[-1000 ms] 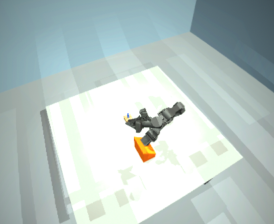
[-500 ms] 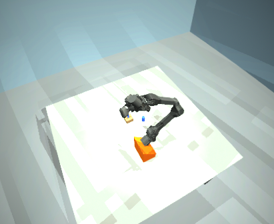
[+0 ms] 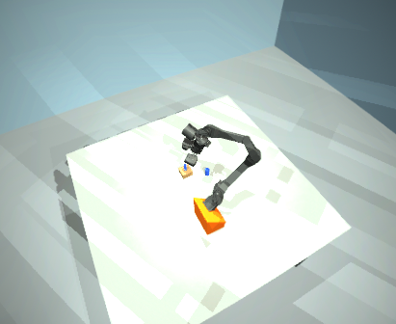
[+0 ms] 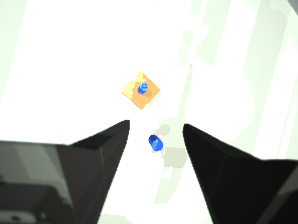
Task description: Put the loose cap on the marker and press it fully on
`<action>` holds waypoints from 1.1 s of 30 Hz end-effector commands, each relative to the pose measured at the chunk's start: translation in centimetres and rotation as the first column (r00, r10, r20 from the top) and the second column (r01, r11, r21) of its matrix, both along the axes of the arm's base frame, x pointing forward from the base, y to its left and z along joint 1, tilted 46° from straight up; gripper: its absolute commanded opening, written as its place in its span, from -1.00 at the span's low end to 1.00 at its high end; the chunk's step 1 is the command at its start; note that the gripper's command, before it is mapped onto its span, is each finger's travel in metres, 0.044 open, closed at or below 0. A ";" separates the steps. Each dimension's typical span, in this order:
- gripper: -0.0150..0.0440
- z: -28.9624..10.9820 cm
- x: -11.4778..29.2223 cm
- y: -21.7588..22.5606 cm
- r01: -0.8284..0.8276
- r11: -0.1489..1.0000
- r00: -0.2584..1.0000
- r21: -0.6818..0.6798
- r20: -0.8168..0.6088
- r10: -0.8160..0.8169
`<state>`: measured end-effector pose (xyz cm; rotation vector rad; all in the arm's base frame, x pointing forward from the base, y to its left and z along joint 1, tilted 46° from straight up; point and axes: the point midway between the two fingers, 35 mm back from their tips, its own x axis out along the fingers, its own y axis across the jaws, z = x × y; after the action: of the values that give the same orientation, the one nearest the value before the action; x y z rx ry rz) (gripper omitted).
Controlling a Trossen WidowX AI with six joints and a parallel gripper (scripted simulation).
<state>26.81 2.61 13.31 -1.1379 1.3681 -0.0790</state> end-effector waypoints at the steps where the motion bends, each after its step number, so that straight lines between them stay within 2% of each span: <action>1: 0.33 -0.7 -1.0 -5.3 0.029 0.997 0.977 -0.073 -0.209 -0.043; 5: 0.33 -1.1 -2.8 -10.1 0.049 0.994 0.911 -0.100 -0.404 -0.085; 7: 0.33 -1.1 -3.2 -10.9 0.052 0.994 0.895 -0.100 -0.437 -0.091; 14: 0.33 -1.3 -3.2 -11.0 0.052 0.994 0.895 -0.100 -0.437 -0.091; 18: 0.33 -3.2 -3.4 -13.4 0.052 0.993 0.895 -0.101 -0.436 -0.091; 33: 0.33 -4.8 -3.5 -15.3 0.052 0.993 0.896 -0.101 -0.436 -0.091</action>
<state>23.37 -12.30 8.87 -1.2213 1.8213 0.0713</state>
